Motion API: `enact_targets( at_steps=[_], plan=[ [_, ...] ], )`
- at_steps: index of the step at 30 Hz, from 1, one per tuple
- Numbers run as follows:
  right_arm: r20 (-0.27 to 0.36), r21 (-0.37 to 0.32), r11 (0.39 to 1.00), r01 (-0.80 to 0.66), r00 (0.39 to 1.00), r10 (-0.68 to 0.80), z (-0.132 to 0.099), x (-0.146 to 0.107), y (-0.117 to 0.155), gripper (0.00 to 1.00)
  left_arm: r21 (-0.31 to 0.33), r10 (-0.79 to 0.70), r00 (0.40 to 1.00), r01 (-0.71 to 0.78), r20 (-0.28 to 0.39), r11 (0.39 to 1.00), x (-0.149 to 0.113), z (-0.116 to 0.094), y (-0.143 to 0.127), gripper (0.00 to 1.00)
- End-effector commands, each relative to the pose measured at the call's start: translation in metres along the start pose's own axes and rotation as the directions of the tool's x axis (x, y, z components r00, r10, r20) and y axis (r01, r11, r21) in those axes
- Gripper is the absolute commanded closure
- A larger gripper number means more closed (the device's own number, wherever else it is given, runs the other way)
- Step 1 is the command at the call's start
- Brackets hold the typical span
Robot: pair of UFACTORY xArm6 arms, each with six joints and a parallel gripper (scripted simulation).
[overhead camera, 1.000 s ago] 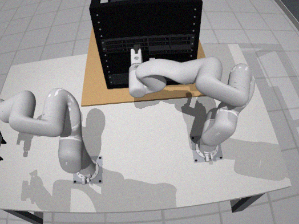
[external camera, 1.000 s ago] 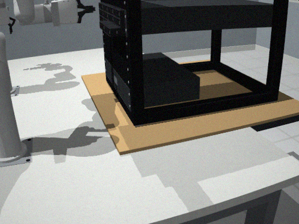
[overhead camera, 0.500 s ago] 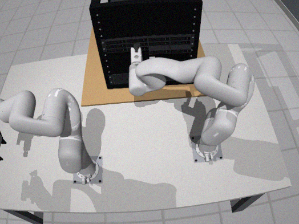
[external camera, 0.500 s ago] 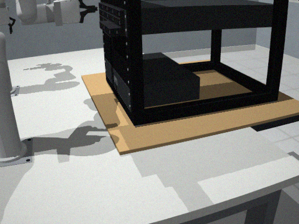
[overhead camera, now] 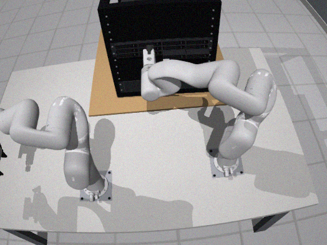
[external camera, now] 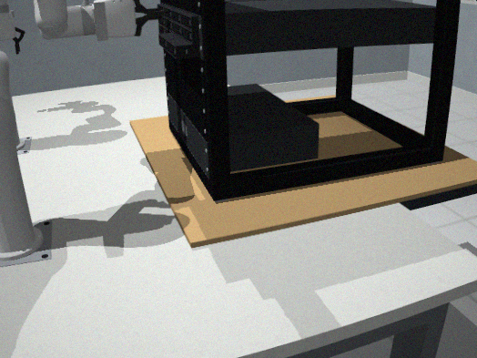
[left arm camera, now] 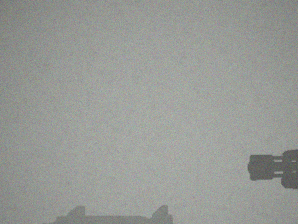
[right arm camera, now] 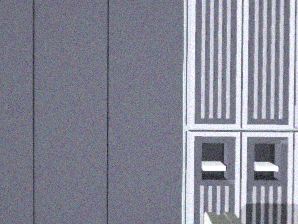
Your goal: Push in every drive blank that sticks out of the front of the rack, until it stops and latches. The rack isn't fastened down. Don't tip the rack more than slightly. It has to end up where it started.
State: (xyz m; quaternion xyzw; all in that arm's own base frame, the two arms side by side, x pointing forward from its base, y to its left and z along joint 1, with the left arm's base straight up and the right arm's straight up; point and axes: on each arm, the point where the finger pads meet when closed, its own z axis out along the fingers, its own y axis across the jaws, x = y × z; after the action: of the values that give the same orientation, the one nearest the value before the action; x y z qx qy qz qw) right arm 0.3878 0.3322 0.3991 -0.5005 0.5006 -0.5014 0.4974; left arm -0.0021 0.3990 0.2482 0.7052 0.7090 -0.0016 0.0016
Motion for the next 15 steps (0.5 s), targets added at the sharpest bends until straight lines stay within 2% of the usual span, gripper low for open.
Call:
enact_targets(
  at_steps=[1,15],
  plan=[
    [0.000,0.002,1.000,-0.004,1.000,0.004,0.0021,-0.0002,-0.0022,1.00,0.000,0.000,1.000,0.000,-0.005,1.000,0.0010,-0.0017,0.0000,0.00],
    [0.000,0.002,1.000,-0.004,1.000,0.004,0.0037,-0.0002,-0.0022,1.00,0.000,0.000,1.000,0.000,-0.005,1.000,0.0010,-0.0017,0.0000,0.00]
  ],
)
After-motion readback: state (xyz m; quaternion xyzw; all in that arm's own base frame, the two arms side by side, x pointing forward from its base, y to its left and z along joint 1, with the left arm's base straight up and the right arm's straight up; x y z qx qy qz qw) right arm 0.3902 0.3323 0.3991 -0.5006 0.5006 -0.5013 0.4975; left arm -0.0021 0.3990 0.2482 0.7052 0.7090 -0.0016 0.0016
